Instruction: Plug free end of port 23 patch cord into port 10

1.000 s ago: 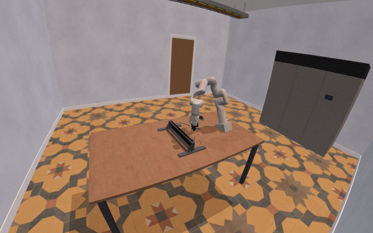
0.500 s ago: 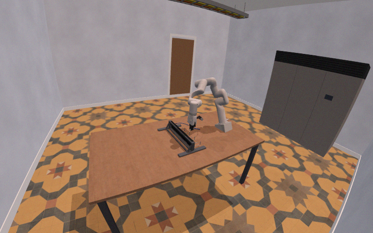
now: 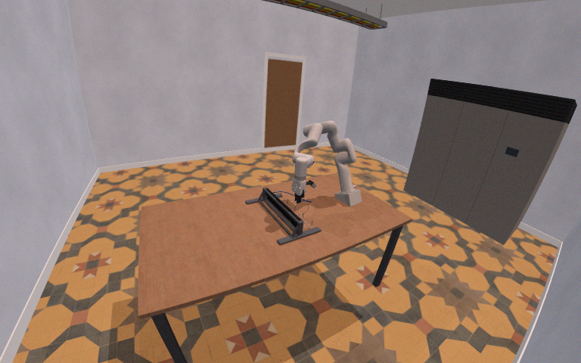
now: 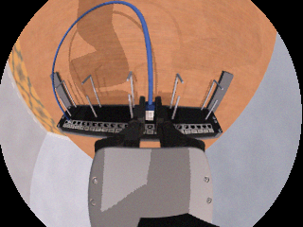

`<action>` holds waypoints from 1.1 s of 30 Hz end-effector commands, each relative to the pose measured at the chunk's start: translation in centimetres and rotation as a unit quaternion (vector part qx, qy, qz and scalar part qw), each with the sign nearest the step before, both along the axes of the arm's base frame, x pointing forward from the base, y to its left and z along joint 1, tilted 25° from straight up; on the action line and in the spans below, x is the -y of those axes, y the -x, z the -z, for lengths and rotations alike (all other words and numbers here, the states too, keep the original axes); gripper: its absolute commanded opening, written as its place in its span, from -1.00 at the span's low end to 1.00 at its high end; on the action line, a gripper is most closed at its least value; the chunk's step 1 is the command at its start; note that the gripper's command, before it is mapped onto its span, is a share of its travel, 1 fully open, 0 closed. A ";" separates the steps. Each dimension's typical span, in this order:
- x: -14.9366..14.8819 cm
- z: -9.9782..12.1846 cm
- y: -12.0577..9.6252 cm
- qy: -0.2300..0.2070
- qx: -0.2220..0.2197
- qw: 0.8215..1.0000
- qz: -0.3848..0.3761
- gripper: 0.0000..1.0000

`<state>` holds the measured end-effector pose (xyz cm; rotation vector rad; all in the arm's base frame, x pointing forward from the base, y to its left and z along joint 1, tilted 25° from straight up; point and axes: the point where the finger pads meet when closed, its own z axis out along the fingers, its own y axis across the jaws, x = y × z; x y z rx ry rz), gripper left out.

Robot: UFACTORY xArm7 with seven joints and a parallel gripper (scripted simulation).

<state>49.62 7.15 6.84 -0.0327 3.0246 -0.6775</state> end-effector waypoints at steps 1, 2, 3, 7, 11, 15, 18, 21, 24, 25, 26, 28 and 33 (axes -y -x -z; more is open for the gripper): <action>-0.2 -0.2 -0.1 -0.001 0.002 1.000 -0.001 -1.00; -0.2 -0.2 -0.1 -0.001 0.002 1.000 -0.001 -1.00; -0.2 -0.2 -0.1 -0.001 0.002 1.000 -0.001 -1.00; -0.2 -0.1 -0.2 -0.001 0.002 1.000 -0.001 -1.00; -0.1 -0.1 -0.2 -0.002 0.002 1.000 -0.001 -1.00; -0.1 0.1 -0.5 -0.004 0.002 1.000 -0.001 -1.00; 0.0 0.3 -0.7 -0.004 0.002 1.000 -0.001 -1.00; 0.1 0.6 -1.1 -0.004 0.002 1.000 -0.001 -1.00; 0.2 0.9 -1.5 -0.004 0.002 1.000 -0.001 -1.00; 0.2 1.0 -1.6 -0.004 0.002 1.000 -0.001 -1.00; 0.2 1.0 -1.6 -0.004 0.002 1.000 -0.001 -1.00; 0.3 1.1 -1.7 -0.004 0.002 1.000 -0.001 -1.00; 0.4 1.7 -2.4 -0.004 0.002 1.000 -0.001 -1.00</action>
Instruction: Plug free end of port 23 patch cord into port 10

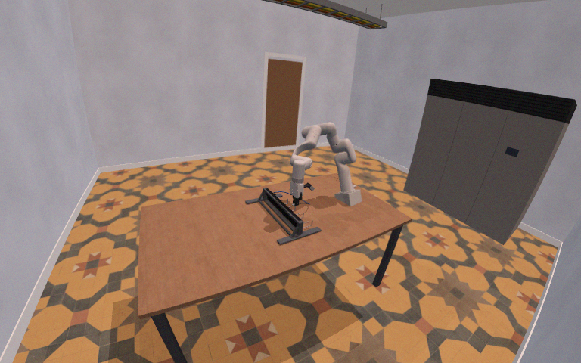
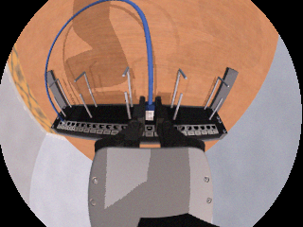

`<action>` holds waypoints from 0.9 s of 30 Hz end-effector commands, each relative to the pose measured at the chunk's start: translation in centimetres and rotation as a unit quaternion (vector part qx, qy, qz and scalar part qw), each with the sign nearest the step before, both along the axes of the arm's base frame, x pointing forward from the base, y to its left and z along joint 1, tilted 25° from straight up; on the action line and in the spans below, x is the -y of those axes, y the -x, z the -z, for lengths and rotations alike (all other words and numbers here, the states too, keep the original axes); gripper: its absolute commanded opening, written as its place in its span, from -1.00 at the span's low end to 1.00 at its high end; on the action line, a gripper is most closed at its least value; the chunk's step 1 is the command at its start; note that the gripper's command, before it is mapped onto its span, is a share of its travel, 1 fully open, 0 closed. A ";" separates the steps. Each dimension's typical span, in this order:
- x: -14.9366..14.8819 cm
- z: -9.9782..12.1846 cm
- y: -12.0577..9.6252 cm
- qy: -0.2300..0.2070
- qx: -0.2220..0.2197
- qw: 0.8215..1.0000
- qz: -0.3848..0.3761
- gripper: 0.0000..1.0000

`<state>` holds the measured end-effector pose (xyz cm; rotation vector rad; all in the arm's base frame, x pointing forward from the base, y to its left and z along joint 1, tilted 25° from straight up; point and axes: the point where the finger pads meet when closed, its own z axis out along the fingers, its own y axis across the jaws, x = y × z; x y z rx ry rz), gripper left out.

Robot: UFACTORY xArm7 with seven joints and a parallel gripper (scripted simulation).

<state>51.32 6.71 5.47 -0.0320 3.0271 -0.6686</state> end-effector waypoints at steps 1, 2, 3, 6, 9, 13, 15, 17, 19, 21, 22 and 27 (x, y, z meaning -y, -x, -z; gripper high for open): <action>0.0 0.4 -0.8 -0.001 0.002 1.000 -0.001 -1.00; 0.0 0.5 -0.9 -0.001 0.002 1.000 -0.001 -1.00; 0.1 0.6 -1.0 -0.001 0.002 1.000 -0.001 -1.00; 0.2 0.8 -1.3 -0.001 0.002 1.000 -0.001 -1.00; 0.2 1.0 -1.5 -0.001 0.002 1.000 -0.001 -1.00; 0.2 1.1 -1.6 -0.001 0.002 1.000 -0.001 -1.00; 0.2 1.1 -1.7 -0.001 0.002 1.000 -0.001 -1.00; 0.3 1.1 -1.7 -0.001 0.002 1.000 -0.001 -1.00; 0.3 1.1 -1.7 -0.001 0.002 1.000 -0.001 -1.00; 0.3 1.1 -1.7 -0.001 0.002 1.000 -0.001 -1.00; 0.3 1.1 -1.7 -0.001 0.002 1.000 -0.001 -1.00; 0.3 1.1 -1.7 -0.001 0.002 1.000 -0.001 -1.00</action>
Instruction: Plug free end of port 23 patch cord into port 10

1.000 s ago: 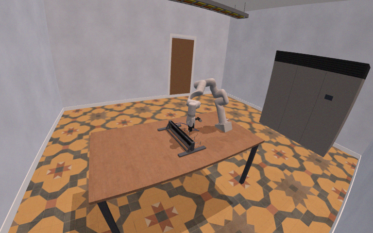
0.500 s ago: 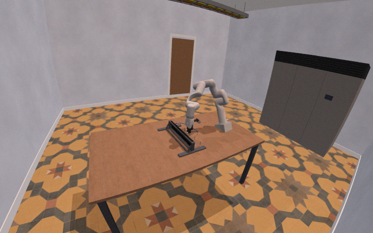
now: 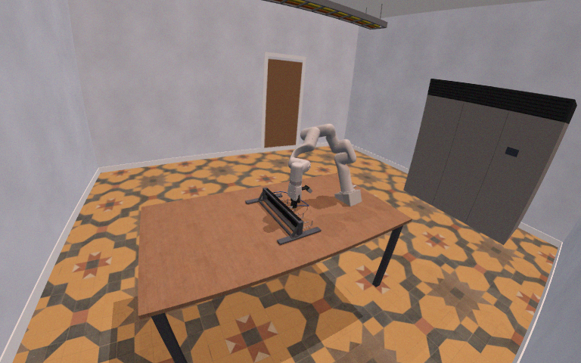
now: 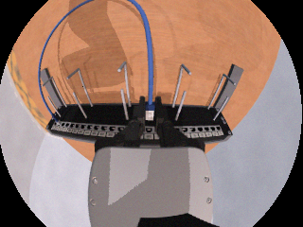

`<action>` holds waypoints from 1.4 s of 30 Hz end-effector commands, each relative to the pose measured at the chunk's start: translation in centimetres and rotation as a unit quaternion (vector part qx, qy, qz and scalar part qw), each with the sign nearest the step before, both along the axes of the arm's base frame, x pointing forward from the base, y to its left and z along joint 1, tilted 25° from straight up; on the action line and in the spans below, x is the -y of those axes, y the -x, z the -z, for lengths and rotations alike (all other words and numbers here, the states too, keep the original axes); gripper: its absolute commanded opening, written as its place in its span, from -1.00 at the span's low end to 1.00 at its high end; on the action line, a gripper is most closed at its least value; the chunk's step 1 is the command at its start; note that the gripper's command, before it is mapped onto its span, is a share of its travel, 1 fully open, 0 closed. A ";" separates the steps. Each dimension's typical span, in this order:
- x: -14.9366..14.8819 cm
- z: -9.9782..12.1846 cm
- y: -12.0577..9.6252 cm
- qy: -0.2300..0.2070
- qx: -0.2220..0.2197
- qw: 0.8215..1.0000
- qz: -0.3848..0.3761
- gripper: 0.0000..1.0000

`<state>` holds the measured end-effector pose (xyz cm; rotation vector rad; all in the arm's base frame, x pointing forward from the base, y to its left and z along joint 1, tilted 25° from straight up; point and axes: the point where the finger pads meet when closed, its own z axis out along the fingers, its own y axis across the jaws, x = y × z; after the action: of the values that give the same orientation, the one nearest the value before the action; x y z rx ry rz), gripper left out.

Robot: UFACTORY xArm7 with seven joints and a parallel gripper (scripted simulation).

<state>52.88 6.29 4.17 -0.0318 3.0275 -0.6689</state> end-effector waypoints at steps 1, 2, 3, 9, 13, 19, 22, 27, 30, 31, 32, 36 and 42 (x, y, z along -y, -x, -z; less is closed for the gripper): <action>-0.2 -0.2 -0.1 -0.001 0.002 1.000 -0.001 -1.00; -0.2 -0.2 -0.1 -0.001 0.002 1.000 -0.001 -1.00; -0.2 -0.2 -0.1 -0.001 0.002 1.000 -0.001 -1.00; -0.2 -0.2 -0.2 -0.001 0.002 1.000 -0.001 -1.00; -0.2 -0.2 -0.5 -0.001 0.002 1.000 -0.001 -1.00; -0.2 -0.2 -1.0 -0.001 0.002 1.000 -0.001 -1.00; -0.2 -0.2 -1.5 -0.001 0.002 1.000 -0.001 -1.00; -0.2 -0.3 -2.2 -0.001 0.002 1.000 -0.001 -1.00; -0.2 -0.3 -2.5 -0.001 0.002 1.000 -0.001 -1.00; -0.2 -0.3 -2.6 -0.001 0.002 1.000 -0.001 -1.00; -0.2 -0.3 -2.6 -0.001 0.002 1.000 -0.001 -1.00; -0.2 -0.3 -2.7 -0.001 0.002 1.000 -0.001 -1.00; -0.2 -0.3 -2.7 -0.001 0.002 1.000 -0.001 -1.00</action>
<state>55.44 6.35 4.27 -0.0322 3.0271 -0.6690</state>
